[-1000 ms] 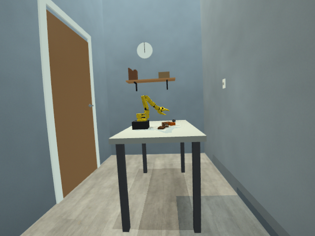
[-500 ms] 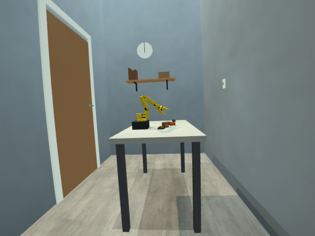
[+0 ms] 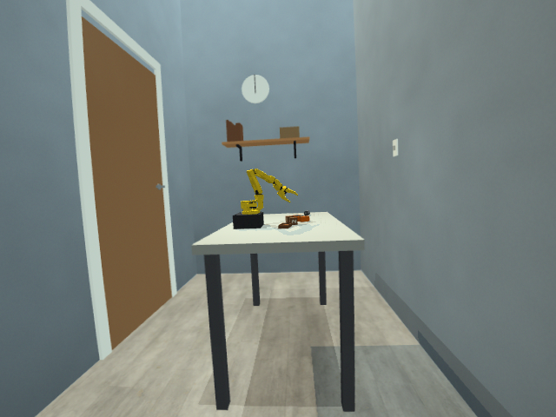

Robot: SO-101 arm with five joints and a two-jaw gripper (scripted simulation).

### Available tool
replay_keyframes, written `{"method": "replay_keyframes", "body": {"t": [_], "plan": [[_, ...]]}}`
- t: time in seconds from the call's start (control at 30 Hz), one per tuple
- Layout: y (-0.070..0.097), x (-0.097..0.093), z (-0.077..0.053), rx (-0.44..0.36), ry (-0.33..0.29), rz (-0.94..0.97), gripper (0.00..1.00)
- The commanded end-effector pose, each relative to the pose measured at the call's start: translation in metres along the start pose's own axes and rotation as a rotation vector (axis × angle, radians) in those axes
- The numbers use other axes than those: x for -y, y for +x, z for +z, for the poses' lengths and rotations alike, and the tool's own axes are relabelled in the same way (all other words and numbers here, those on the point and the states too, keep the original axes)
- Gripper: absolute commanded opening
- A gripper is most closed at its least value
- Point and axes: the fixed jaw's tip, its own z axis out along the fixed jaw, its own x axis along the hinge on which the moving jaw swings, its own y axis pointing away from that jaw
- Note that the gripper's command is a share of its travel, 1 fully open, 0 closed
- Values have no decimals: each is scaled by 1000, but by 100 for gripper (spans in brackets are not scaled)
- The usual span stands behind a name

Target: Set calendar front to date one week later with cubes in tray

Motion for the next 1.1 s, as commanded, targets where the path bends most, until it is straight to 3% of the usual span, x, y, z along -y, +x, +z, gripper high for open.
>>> {"method": "replay_keyframes", "body": {"t": [0.0,0.37,0.43,0.47,0.8,0.9,1.07], "plan": [[8,-14,4,-58,-189,-56,35],[20,-42,10,-131,-410,-105,35],[20,-42,10,-131,-410,-105,35],[23,-48,12,-151,-476,-120,35],[32,-63,19,-200,-656,-157,35],[34,-65,20,-210,-695,-163,35],[34,-65,20,-210,-695,-163,35]]}}
